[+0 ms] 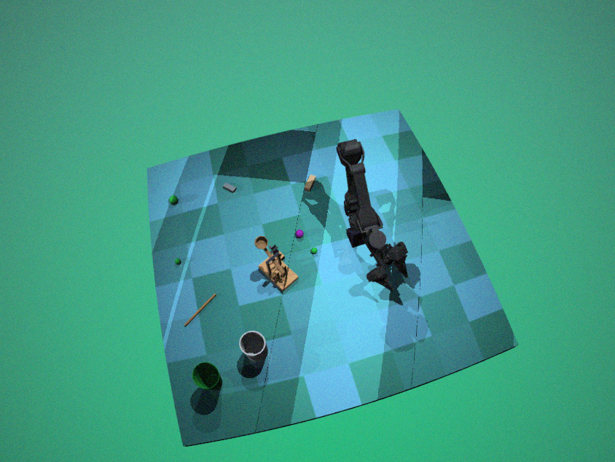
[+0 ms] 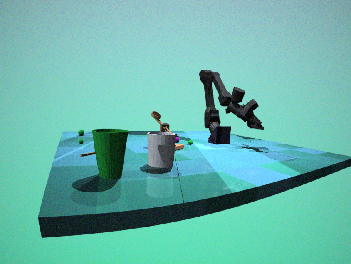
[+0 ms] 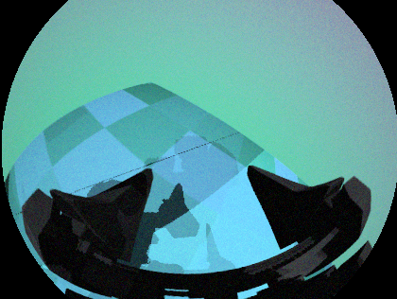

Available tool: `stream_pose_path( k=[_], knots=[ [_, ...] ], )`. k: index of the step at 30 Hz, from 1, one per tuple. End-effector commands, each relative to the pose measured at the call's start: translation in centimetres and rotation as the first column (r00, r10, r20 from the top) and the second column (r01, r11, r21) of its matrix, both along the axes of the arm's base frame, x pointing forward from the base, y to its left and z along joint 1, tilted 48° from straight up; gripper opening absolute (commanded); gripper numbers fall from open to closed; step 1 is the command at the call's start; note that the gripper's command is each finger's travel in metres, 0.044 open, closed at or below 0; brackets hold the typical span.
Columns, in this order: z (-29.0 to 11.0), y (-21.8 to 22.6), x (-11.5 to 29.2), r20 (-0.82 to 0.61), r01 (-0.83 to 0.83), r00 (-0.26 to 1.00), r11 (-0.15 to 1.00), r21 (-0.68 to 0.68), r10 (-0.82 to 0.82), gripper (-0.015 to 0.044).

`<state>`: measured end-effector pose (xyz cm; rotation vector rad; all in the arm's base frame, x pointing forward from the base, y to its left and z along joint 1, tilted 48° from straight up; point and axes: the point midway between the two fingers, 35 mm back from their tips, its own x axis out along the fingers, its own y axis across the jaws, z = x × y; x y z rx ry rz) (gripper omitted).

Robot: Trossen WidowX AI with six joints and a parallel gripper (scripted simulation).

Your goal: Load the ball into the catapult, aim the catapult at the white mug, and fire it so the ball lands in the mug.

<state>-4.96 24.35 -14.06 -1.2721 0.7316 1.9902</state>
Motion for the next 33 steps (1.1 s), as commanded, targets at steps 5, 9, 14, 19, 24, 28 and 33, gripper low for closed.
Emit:
stream_pose_path(
  k=[5, 9, 14, 19, 24, 28, 33],
  knots=[
    [-0.2, 2.4, 3.1, 0.037, 0.246, 0.969, 0.967, -0.071, -0.244, 0.0440],
    [-0.2, 3.1, 5.0, 0.068, 0.370, 0.929, 0.923, -0.105, -0.365, 0.0440],
    [-0.2, 3.9, 7.2, 0.110, 0.515, 0.857, 0.845, -0.144, -0.503, 0.0440],
    [-0.1, 4.5, 9.2, 0.157, 0.647, 0.762, 0.741, -0.178, -0.628, 0.0440],
    [0.1, 4.9, 11.2, 0.209, 0.762, 0.648, 0.617, -0.198, -0.733, 0.0440],
    [0.4, 5.1, 12.9, 0.252, 0.839, 0.542, 0.504, -0.205, -0.801, 0.0440],
    [0.9, 5.2, 15.0, 0.306, 0.915, 0.399, 0.351, -0.200, -0.864, 0.0440]
  ],
)
